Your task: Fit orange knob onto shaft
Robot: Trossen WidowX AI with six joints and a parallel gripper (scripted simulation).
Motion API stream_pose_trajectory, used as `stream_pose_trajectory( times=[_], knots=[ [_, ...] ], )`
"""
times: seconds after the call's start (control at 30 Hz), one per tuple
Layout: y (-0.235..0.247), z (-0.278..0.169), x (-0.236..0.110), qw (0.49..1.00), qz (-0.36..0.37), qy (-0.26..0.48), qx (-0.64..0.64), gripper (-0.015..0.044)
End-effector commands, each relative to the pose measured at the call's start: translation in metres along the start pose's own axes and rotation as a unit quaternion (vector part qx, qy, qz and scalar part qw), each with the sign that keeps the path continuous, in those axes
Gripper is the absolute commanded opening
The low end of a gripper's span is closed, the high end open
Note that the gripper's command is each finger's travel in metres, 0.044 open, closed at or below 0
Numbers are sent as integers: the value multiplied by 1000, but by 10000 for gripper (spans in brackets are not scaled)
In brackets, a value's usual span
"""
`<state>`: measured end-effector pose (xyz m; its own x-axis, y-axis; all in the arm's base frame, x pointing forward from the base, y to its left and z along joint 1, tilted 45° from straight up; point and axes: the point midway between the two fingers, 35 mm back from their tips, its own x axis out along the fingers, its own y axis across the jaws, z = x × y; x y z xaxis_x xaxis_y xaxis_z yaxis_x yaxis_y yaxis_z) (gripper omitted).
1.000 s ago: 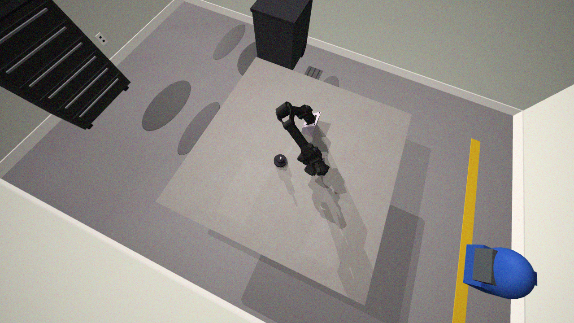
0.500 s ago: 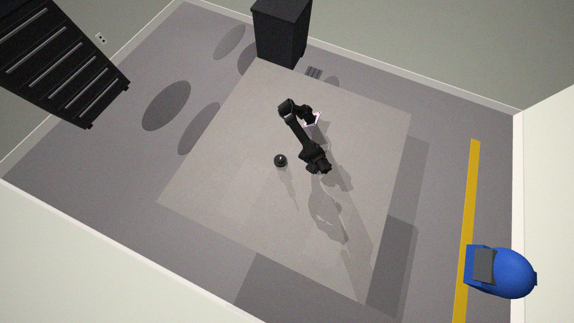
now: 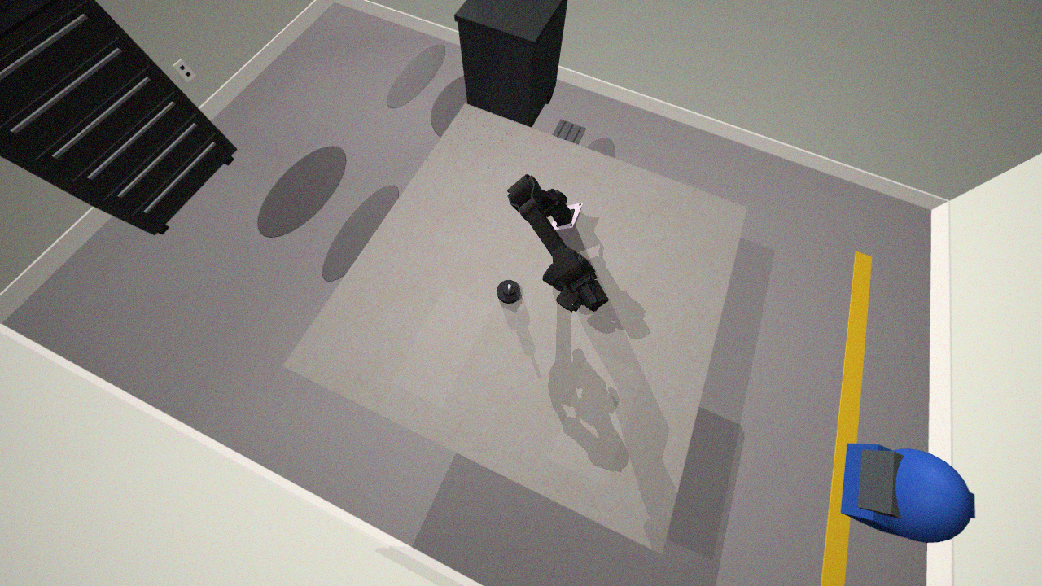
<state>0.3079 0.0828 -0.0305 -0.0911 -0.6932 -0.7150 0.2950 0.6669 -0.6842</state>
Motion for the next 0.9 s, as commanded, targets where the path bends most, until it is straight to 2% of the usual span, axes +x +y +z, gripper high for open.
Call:
stream_pose_trajectory(
  times=[0.0,0.87],
  knots=[
    [-4,3,-4,1000,3,0,4,0],
    [-79,40,14,1000,14,0,1,0]
  ],
)
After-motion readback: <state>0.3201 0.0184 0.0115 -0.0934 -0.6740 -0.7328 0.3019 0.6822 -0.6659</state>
